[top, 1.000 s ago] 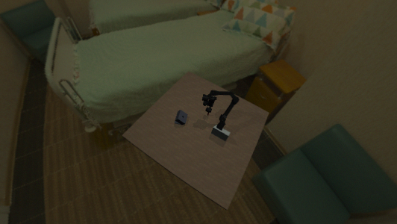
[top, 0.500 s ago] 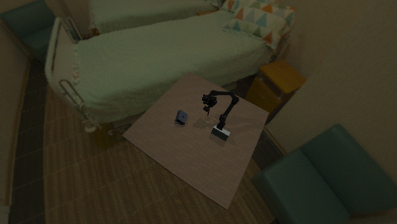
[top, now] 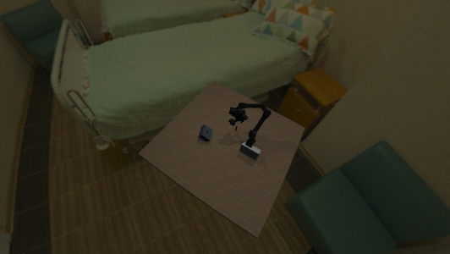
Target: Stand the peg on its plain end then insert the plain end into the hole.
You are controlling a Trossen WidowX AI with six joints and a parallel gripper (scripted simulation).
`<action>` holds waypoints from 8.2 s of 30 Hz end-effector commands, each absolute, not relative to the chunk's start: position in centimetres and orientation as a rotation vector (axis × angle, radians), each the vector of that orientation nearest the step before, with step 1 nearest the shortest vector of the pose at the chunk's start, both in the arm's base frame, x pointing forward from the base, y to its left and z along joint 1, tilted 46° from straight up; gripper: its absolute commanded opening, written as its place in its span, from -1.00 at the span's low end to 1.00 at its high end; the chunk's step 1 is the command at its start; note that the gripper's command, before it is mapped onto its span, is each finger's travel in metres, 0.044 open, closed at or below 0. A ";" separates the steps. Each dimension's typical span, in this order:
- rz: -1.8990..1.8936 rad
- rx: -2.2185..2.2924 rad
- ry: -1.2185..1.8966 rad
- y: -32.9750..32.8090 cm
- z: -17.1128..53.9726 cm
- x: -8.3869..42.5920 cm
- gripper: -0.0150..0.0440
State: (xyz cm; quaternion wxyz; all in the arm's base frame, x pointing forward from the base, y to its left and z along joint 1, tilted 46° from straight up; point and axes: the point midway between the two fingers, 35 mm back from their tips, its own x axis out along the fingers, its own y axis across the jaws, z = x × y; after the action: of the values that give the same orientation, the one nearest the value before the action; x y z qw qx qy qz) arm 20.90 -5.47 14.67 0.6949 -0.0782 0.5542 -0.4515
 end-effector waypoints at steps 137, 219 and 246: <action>-1.754 1.315 -0.160 -10.7 9.7 20.8 -0.33; -1.406 1.247 0.169 1.3 9.8 27.8 -0.49; -1.179 1.176 0.315 5.6 7.2 30.6 -0.49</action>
State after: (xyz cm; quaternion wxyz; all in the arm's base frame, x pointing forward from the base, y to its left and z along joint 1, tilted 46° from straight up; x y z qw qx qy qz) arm 30.33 4.90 7.58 0.6515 0.5241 0.1272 -0.5336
